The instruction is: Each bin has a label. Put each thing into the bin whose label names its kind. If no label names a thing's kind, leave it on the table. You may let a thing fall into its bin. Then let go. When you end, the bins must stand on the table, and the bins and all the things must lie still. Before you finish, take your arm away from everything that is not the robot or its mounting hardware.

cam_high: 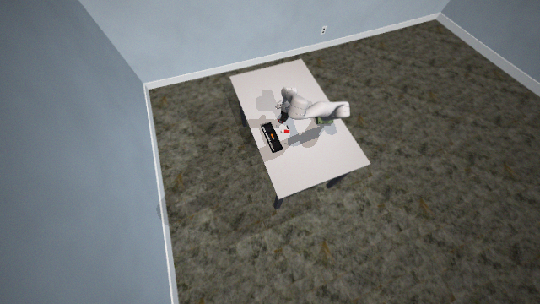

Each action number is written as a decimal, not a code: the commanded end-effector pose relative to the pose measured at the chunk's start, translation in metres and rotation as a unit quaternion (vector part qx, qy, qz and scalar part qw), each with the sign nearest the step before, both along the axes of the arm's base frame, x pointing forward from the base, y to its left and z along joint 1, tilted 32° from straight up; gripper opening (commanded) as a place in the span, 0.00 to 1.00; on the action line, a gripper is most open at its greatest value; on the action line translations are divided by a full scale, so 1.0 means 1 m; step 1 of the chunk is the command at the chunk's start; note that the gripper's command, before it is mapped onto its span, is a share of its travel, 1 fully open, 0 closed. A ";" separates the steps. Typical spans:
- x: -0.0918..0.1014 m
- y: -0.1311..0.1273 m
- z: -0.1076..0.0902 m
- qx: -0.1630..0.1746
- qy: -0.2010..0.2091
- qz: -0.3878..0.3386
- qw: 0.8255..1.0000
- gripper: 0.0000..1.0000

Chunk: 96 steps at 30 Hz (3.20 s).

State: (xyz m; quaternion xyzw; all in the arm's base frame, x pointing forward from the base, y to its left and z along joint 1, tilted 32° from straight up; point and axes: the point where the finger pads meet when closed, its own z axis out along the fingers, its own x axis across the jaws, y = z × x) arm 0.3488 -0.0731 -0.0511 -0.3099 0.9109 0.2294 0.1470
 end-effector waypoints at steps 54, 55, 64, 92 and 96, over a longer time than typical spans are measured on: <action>-0.006 -0.031 0.052 0.000 -0.002 0.001 1.000 0.50; -0.006 -0.031 0.052 0.000 -0.002 0.001 1.000 0.50; -0.007 -0.031 0.050 0.000 -0.001 -0.002 1.000 0.50; 0.075 0.041 0.108 0.013 0.052 -0.086 0.995 0.50; 0.090 0.055 0.117 0.024 0.096 -0.160 0.982 0.50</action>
